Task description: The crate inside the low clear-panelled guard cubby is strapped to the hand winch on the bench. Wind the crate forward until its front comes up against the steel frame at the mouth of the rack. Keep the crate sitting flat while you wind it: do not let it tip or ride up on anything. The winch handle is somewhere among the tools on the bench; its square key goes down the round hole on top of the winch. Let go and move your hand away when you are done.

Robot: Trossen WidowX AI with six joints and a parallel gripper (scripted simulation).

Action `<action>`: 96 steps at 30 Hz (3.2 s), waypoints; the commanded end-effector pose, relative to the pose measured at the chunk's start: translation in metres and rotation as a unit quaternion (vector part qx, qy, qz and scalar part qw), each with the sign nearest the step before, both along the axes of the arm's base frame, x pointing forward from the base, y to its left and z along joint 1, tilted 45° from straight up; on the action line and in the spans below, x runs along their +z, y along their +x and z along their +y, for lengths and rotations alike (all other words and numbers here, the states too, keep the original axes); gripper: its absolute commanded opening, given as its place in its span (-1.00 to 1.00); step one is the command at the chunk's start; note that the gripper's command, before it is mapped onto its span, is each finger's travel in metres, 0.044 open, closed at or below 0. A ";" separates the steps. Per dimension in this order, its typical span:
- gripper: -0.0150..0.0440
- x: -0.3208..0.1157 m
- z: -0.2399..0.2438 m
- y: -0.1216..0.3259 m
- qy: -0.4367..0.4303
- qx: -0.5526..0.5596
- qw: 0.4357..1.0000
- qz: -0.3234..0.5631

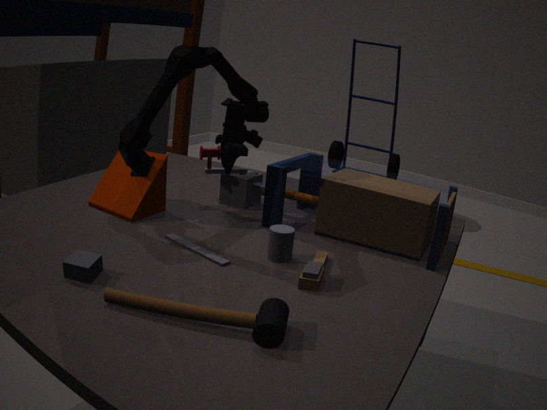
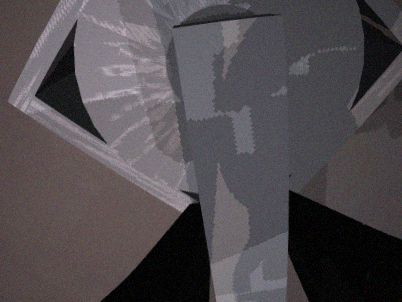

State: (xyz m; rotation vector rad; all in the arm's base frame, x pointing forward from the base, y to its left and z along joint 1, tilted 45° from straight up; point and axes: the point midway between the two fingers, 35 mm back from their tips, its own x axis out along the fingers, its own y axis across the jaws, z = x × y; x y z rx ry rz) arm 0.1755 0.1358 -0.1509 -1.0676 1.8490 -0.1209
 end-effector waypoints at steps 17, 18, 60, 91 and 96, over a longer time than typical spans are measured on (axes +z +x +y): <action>0.49 0.000 0.000 0.000 0.000 -0.004 1.000 -0.003; 0.58 0.000 0.000 0.000 0.000 -0.004 1.000 -0.003; -0.42 0.090 0.091 0.014 0.031 0.020 0.999 -0.029; -0.49 0.090 0.091 0.014 0.024 0.014 0.999 -0.023; -0.49 0.090 0.091 0.014 0.024 0.014 0.999 -0.023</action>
